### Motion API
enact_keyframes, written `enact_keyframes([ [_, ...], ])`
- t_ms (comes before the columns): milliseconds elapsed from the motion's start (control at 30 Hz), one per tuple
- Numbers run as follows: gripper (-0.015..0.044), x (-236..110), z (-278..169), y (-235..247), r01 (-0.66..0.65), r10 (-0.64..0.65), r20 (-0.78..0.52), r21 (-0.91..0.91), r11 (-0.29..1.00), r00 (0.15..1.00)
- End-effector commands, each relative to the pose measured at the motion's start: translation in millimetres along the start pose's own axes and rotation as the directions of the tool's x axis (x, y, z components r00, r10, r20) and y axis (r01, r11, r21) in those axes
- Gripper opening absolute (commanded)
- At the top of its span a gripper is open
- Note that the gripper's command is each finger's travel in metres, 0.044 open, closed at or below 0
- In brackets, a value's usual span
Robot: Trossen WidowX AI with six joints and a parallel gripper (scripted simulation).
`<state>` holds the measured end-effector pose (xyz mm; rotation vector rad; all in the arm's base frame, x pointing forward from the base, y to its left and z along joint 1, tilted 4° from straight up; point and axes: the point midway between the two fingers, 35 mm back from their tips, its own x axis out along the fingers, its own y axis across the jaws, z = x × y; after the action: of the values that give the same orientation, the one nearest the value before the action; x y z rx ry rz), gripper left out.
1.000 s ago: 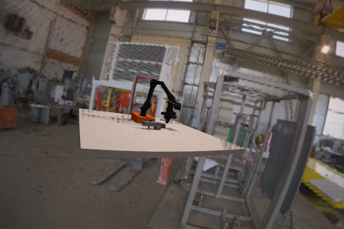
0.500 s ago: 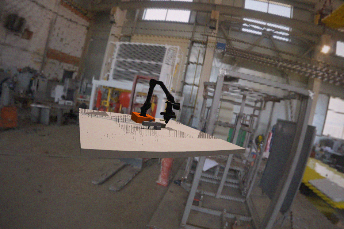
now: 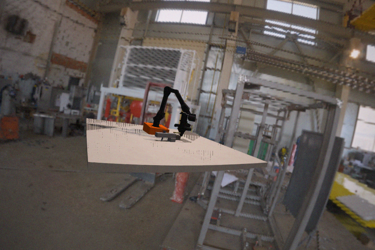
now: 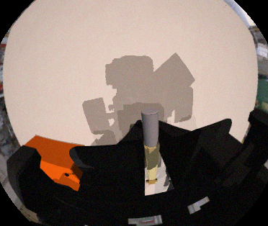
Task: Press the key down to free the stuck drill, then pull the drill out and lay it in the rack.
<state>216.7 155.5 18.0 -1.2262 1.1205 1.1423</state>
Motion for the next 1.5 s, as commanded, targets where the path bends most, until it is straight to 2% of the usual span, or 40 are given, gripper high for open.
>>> enact_keyframes([
  [0,0.0000,6,-1,0,-0.005,0.005,-0.012,0.000,1.000,1.000],
  [1233,0.0000,31,-2,2,-0.005,0.005,-0.012,0.000,1.000,1.000],
  [1467,0.0184,25,1,1,0.001,-0.001,0.001,-0.003,1.000,1.000],
])
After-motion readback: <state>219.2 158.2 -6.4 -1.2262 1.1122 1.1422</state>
